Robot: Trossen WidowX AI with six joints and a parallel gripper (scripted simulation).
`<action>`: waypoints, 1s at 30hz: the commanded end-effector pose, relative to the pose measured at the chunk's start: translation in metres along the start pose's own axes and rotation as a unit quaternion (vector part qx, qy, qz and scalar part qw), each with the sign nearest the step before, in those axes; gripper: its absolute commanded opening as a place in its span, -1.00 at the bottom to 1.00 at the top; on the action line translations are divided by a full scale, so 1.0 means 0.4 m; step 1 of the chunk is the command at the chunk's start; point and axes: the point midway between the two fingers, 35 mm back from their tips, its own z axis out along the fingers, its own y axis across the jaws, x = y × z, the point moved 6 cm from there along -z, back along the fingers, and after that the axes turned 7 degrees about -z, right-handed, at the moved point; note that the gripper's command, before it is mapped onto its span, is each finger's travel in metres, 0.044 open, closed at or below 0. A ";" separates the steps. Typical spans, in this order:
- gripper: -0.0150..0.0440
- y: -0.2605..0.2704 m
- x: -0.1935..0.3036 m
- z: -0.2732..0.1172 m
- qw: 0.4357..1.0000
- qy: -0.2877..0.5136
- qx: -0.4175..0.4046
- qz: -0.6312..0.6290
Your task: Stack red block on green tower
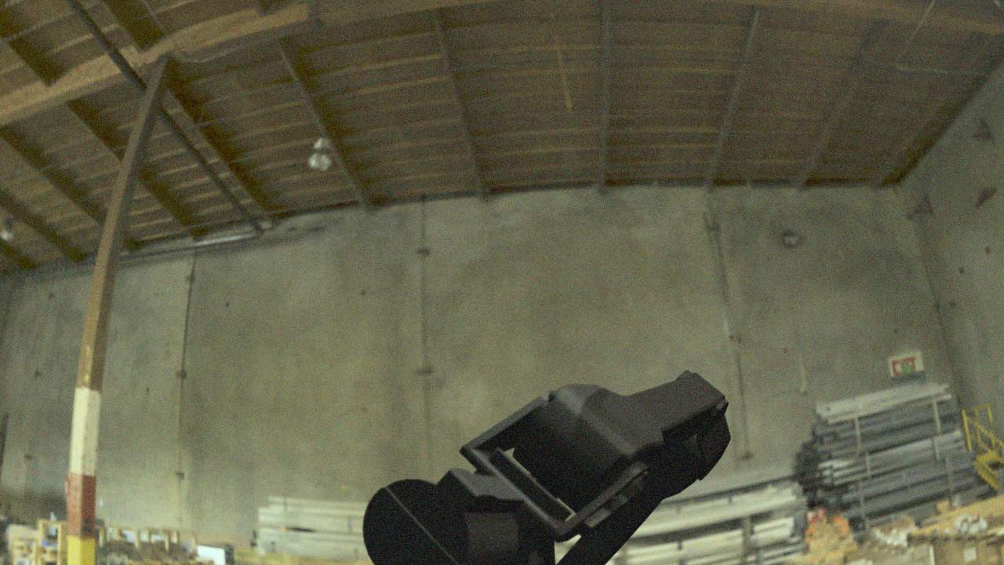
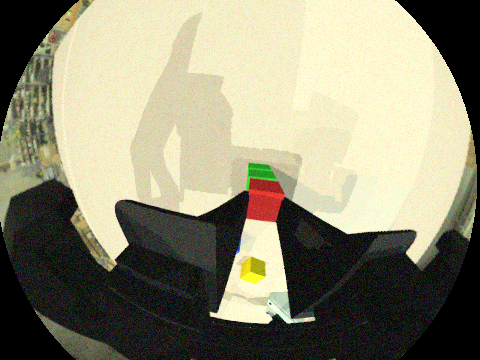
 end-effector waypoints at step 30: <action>0.93 -0.001 0.001 0.000 1.000 0.000 0.000 0.002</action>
